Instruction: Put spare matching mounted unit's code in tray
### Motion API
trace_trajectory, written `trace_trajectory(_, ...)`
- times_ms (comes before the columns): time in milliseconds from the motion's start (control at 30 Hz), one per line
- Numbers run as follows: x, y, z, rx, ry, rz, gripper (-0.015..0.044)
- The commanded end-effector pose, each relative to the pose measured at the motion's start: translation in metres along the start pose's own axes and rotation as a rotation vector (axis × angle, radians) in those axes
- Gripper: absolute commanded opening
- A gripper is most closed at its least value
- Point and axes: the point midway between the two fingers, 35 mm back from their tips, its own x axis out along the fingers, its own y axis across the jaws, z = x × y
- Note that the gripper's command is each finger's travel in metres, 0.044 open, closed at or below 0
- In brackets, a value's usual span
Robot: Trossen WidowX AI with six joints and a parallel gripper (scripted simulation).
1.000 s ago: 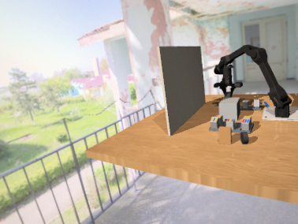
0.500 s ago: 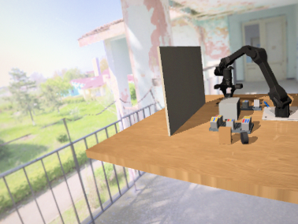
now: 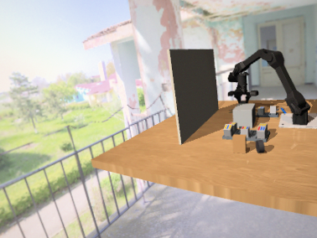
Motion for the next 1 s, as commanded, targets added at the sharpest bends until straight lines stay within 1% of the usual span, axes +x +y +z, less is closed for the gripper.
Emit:
trace_trajectory(0,0.004,0.000,0.000,0.005,0.000,0.001,0.0000)
trace_trajectory(967,0.024,0.004,0.002,0.005,-0.002,0.004,0.0000)
